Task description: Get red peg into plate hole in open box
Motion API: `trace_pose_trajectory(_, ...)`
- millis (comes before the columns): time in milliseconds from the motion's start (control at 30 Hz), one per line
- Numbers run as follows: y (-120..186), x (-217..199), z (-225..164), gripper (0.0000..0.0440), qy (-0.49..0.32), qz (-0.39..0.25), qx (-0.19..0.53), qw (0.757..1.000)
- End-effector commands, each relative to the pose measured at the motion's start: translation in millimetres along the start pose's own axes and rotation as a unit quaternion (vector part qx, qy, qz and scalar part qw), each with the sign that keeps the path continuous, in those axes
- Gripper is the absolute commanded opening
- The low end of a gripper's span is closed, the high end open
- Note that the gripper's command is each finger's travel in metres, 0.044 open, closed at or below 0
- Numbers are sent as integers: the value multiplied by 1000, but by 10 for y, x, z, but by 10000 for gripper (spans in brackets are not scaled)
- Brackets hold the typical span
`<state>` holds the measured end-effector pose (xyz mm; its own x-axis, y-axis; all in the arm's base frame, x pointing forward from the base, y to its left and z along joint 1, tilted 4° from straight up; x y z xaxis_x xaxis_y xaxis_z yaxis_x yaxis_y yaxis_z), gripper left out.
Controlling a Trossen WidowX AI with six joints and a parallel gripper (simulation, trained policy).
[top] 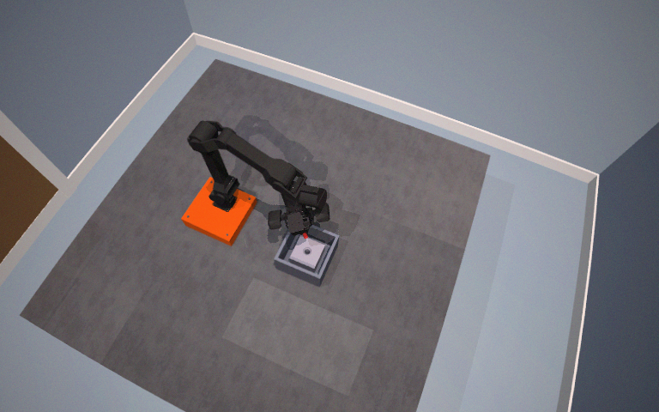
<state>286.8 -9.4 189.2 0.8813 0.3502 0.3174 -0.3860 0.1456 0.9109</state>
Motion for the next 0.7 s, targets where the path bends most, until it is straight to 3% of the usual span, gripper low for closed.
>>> trace_pose_trajectory(0, -74, 46, 102, 5, -7, 2, 0, 1000)
trace_pose_trajectory(567, -499, 74, 249, 13, -9, -33, 25, 999)
trace_pose_trajectory(667, -575, 73, 260, 53, -2, -42, 28, 999)
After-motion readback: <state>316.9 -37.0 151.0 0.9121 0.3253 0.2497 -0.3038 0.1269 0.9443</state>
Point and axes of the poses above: the point midway between the two fingers, 35 mm back from their tips, its own y axis back along the fingers, its own x axis across the jaws, z = x × y, the point moved 6 cm from there along y, back along the fingers, and after that the axes turned 8 degrees about -y, right-handed, at the moved point
